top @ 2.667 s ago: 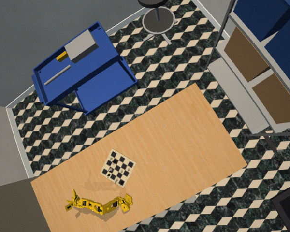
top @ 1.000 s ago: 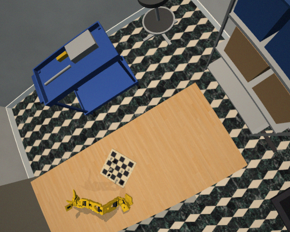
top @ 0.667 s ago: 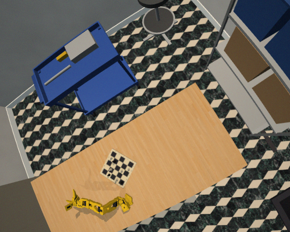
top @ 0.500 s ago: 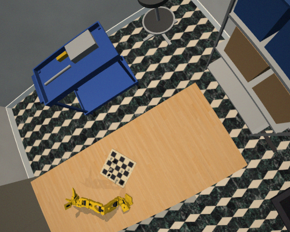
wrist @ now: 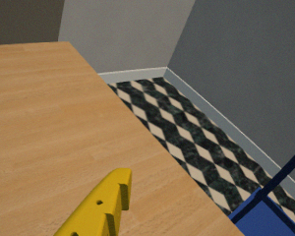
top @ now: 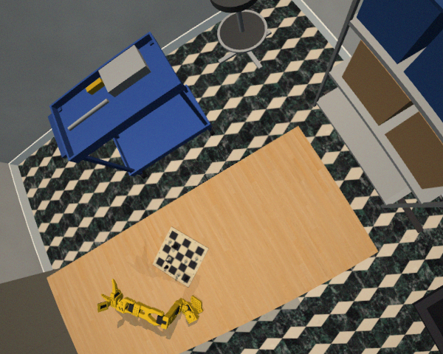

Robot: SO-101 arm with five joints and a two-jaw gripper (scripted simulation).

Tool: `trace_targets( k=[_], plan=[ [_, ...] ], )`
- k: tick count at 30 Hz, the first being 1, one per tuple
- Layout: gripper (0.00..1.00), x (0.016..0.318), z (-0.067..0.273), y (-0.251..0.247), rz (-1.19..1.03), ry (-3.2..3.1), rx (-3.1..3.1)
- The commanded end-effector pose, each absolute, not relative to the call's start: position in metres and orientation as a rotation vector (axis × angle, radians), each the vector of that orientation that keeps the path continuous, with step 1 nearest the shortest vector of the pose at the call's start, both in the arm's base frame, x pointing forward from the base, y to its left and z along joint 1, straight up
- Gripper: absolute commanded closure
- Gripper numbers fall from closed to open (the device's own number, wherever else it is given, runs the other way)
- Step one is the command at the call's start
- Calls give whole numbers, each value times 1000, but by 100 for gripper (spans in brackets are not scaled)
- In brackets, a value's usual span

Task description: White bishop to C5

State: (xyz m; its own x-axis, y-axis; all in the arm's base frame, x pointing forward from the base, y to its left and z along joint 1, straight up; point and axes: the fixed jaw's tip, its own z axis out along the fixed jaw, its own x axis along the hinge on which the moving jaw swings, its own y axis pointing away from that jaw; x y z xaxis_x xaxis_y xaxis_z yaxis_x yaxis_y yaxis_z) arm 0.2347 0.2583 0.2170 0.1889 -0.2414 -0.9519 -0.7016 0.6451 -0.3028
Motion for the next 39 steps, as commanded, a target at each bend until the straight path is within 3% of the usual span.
trace_targets(
  k=[1, 21, 39],
  plan=[
    [17, 238, 224, 233, 353, 1454, -829],
    [30, 237, 239, 146, 228, 1679, -641],
    [45, 198, 232, 63, 103, 1903, -375]
  ],
)
